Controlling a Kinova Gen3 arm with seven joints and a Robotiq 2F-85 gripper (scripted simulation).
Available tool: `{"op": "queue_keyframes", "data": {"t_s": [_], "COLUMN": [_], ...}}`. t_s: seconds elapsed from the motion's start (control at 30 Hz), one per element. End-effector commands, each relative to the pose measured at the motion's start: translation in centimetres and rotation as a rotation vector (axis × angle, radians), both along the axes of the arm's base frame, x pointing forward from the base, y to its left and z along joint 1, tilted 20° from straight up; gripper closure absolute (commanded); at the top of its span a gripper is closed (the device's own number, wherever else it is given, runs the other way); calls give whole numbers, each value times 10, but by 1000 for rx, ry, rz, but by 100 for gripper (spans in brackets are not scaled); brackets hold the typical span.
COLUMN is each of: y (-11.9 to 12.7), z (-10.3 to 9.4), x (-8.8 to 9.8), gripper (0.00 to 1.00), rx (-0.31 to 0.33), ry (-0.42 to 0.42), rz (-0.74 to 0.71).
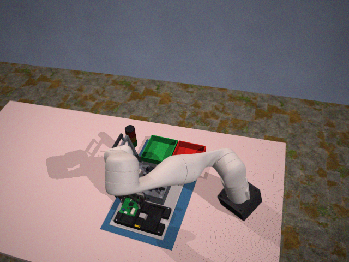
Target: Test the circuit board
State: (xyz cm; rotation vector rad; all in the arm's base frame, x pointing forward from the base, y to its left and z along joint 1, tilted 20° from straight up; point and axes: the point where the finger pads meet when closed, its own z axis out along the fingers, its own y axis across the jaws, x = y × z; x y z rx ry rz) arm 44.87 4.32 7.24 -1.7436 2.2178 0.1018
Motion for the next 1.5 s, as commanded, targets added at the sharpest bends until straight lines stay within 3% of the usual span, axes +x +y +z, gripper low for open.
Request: {"op": "queue_keyframes", "data": {"t_s": [0.0,0.33,1.47], "y": [2,-2,-5], "z": [21,40,38], "x": [0,-2,-5], "gripper": [23,23,23], "rx": [13,13,14], "ry": [-13,-20,-16], "rz": [1,8,4]}}
